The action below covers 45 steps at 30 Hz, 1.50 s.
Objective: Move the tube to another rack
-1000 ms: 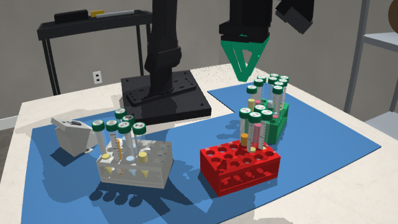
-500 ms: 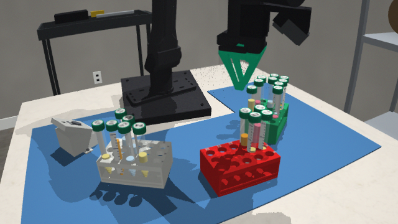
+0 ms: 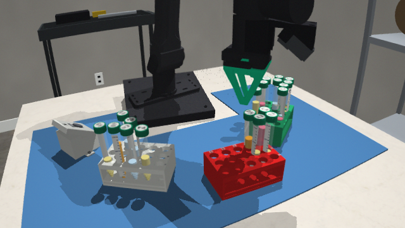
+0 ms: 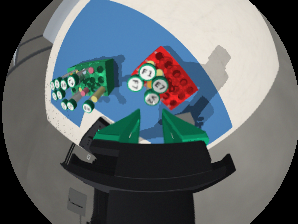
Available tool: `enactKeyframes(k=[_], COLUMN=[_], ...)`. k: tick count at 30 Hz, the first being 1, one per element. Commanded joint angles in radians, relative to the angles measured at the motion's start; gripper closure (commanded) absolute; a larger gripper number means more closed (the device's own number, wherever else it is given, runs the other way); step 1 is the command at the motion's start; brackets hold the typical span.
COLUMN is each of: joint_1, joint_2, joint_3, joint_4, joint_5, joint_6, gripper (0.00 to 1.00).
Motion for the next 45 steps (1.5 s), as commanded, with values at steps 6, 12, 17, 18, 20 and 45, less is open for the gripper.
enactKeyframes(k=[6, 12, 17, 18, 20, 45], joint_1=[-0.002, -0.002, -0.003, -0.003, -0.003, -0.004], joint_2=[-0.001, -0.003, -0.006, -0.006, -0.007, -0.01], joint_3=[-0.035, -0.041, -0.05, -0.051, -0.054, -0.088], joint_4=[0.073, 0.078, 0.084, 0.085, 0.087, 0.117], joint_5=[-0.002, -0.002, -0.002, -0.002, -0.002, -0.003], joint_6=[-0.002, -0.003, -0.003, -0.003, -0.003, -0.005], gripper=[0.7, 0.7, 0.7, 0.7, 0.7, 0.7])
